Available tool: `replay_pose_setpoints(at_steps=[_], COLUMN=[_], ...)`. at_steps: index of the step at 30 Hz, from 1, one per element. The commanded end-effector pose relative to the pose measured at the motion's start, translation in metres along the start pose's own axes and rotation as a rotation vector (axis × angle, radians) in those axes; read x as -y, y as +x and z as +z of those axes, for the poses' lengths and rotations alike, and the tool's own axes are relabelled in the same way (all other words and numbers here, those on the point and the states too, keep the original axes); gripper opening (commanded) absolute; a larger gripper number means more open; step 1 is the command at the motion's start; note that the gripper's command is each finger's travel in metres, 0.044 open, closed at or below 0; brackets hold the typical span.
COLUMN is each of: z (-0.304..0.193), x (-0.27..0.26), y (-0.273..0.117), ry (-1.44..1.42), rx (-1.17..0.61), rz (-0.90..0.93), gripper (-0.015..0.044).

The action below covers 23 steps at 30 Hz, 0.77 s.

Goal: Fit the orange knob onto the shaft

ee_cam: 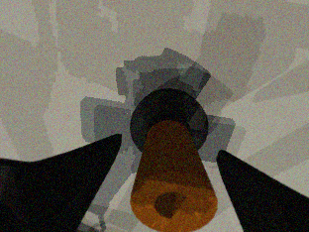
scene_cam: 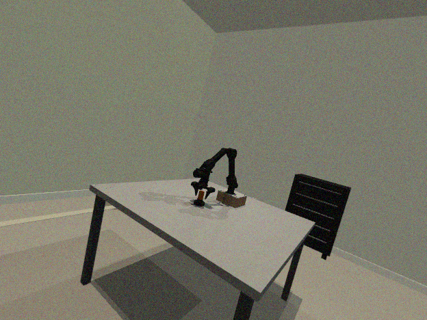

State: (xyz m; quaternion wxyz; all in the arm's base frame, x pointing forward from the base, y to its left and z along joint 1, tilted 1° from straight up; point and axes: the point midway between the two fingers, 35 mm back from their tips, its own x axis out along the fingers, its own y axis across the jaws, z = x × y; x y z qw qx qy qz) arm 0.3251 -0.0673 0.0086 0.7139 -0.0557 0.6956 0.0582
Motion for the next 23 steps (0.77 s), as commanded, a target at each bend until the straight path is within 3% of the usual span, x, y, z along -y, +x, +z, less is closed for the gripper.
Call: replay_pose_setpoints(at_steps=[1, 6, 11, 23], z=[0.0, 0.002, 0.001, 0.004], x=[0.0, 0.001, 0.0, 0.002], y=[0.0, -0.013, -0.093, -0.096], ry=[0.0, 0.0, 0.0, 0.0], rx=[0.0, 0.0, 0.0, 0.0], rz=[-0.001, -0.001, -0.001, -0.001], gripper=[0.044, 0.044, 0.044, 0.044])
